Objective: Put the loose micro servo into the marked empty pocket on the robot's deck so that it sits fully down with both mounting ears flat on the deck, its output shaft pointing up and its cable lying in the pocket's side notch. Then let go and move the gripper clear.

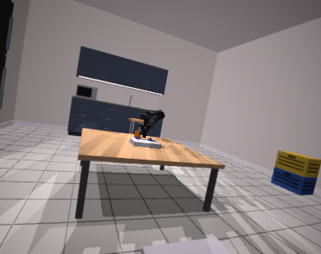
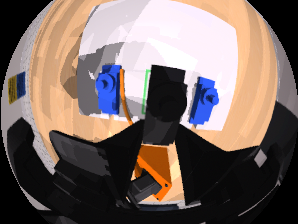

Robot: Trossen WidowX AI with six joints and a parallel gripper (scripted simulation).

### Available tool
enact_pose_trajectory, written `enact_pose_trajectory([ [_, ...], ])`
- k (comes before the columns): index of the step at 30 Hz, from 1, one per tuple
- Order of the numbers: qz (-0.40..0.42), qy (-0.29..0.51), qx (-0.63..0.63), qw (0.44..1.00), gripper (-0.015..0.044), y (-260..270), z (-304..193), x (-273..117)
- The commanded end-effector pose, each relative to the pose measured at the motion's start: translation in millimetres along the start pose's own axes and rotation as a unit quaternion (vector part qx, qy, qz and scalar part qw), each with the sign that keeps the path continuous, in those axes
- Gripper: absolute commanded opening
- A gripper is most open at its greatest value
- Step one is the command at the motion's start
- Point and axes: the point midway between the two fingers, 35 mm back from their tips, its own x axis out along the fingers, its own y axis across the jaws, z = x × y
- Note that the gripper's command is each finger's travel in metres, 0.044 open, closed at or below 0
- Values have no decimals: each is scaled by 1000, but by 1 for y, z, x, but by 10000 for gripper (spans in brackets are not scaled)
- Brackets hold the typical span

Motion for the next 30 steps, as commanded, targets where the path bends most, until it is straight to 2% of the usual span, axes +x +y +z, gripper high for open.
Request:
enact_pose_trajectory([
  [1,0,-3,1,1000,0,1,1,6],
  [30,1,-3,1,1000,0,1,1,24],
])
